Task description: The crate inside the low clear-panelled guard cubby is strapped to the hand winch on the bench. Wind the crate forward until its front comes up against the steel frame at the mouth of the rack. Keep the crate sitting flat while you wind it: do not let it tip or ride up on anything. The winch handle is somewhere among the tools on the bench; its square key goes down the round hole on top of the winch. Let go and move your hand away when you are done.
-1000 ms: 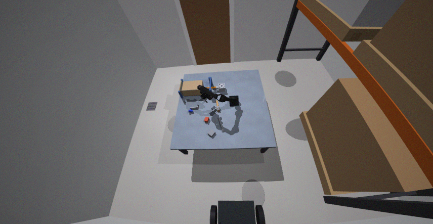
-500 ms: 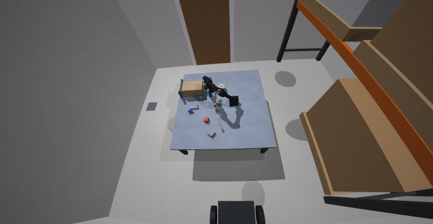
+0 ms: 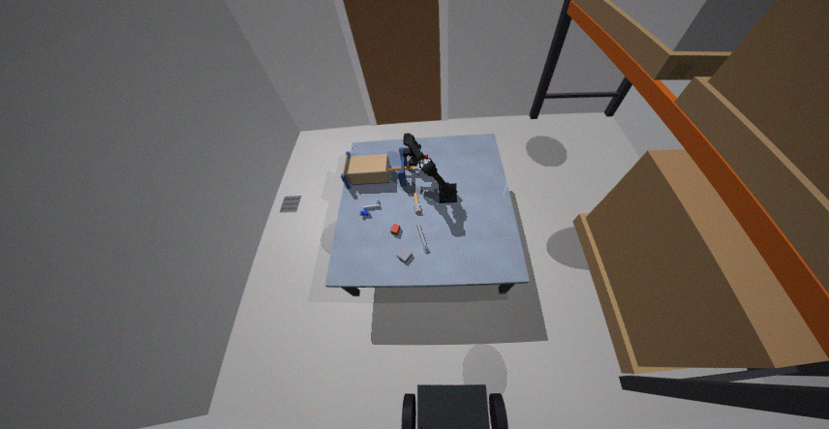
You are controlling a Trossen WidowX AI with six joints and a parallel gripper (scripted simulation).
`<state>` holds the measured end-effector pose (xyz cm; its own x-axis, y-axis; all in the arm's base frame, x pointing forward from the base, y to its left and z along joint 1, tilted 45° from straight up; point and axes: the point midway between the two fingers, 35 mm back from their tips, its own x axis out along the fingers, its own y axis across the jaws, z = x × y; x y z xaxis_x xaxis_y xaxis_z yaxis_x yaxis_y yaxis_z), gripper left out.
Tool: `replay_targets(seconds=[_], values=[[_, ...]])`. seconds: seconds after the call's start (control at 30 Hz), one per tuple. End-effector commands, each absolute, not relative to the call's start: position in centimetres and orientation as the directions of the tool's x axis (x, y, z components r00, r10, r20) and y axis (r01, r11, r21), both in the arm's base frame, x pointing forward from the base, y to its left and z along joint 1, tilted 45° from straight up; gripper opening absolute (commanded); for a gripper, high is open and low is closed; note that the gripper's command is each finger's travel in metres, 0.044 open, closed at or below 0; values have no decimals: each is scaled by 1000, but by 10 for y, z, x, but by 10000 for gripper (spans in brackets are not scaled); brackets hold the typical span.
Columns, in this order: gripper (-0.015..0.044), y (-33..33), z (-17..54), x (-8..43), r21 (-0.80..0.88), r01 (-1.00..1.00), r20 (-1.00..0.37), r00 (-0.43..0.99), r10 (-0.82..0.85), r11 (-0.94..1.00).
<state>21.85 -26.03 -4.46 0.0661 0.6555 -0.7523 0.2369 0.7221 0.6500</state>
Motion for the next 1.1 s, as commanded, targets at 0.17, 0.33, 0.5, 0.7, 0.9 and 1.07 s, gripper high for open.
replay_targets(seconds=[0.17,0.33,0.5,0.7,0.9,1.07], values=[[0,-275,-84,156,620,498,-723,63,688,606],[0,-275,-85,155,619,502,-722,63,689,604],[0,-273,-84,159,603,485,-741,48,670,633],[0,-273,-84,159,518,488,-804,-3,595,703],[0,-273,-84,159,453,486,-843,-40,536,748],[0,-273,-84,159,358,478,-888,-91,450,802]])
